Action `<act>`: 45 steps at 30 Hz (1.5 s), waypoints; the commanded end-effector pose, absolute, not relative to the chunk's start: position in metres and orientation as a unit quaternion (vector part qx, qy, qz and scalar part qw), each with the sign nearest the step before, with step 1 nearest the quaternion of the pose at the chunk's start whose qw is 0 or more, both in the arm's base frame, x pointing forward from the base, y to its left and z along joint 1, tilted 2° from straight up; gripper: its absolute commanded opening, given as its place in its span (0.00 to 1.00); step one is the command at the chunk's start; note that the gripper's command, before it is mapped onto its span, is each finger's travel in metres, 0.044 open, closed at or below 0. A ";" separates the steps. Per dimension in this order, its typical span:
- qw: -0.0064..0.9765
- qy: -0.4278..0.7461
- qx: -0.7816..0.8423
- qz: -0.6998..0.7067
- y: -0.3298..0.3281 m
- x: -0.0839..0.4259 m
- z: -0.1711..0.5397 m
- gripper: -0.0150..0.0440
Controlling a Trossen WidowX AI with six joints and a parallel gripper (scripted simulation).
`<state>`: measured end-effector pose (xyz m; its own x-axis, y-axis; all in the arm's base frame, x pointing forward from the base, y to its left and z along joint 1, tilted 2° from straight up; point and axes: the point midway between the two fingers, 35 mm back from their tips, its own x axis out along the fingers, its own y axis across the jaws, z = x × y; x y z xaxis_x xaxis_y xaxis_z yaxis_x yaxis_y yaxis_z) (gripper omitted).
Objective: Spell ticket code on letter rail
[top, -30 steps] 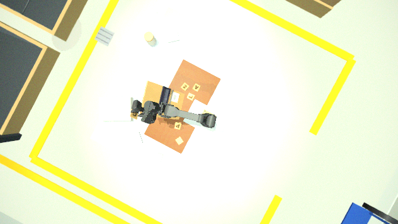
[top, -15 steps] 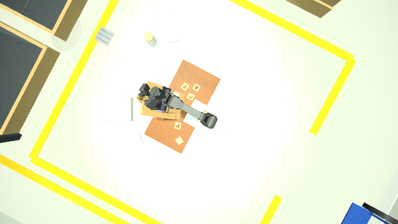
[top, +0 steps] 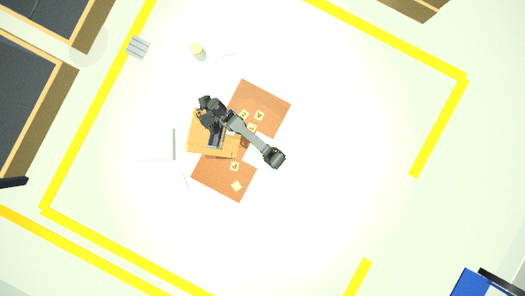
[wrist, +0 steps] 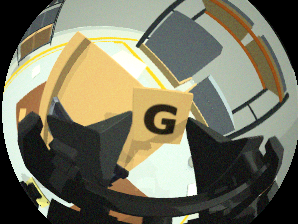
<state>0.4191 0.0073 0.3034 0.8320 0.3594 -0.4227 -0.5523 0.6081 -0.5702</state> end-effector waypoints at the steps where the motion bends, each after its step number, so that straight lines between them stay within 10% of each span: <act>1: 0.897 0.161 -0.330 0.246 -0.012 0.417 0.294 0.25; 25: 0.930 0.324 -0.090 0.146 -0.150 0.366 0.222 0.25; 45: 0.931 0.326 -0.082 0.143 -0.142 0.400 0.190 0.25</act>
<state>0.3992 -0.1417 0.1880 0.7438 0.2180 -0.6318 -0.3252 0.9439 -0.0571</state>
